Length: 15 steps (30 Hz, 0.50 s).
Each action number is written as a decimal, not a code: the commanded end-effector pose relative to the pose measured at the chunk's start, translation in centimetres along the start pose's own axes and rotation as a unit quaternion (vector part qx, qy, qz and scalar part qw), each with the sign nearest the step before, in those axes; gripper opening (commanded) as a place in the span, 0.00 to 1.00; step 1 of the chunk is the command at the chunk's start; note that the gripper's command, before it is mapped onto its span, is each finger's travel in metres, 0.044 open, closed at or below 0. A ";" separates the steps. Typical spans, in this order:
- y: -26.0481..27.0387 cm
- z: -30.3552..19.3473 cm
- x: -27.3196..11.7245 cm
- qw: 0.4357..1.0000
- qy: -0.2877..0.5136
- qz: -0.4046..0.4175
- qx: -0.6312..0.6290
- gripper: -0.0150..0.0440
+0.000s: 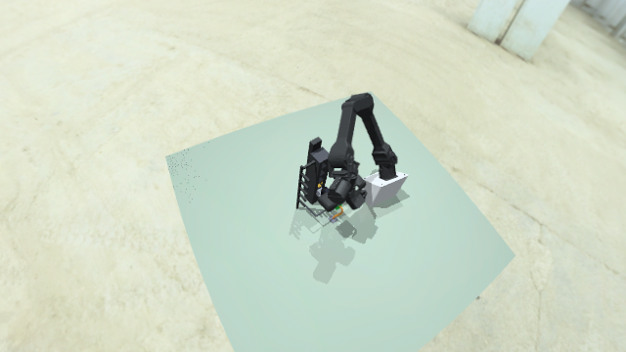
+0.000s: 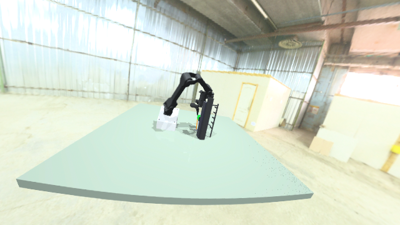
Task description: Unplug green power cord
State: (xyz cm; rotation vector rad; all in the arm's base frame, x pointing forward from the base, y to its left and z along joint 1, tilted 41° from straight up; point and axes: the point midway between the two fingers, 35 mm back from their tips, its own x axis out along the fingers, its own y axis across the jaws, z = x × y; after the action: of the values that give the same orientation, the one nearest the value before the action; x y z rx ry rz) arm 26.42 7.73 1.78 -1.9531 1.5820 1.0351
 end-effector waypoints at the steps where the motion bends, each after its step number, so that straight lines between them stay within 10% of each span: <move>1: 0.0 -0.1 0.1 1.000 0.001 -0.001 -0.002 0.70; 8: -0.1 2.2 -0.4 1.000 0.000 -0.001 -0.003 1.00; 15: 0.0 6.0 -1.2 1.000 -0.001 -0.001 -0.002 1.00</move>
State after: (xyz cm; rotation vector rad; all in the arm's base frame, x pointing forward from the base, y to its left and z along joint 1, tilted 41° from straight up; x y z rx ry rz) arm 24.90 11.88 -0.68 -1.9671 1.5748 1.0486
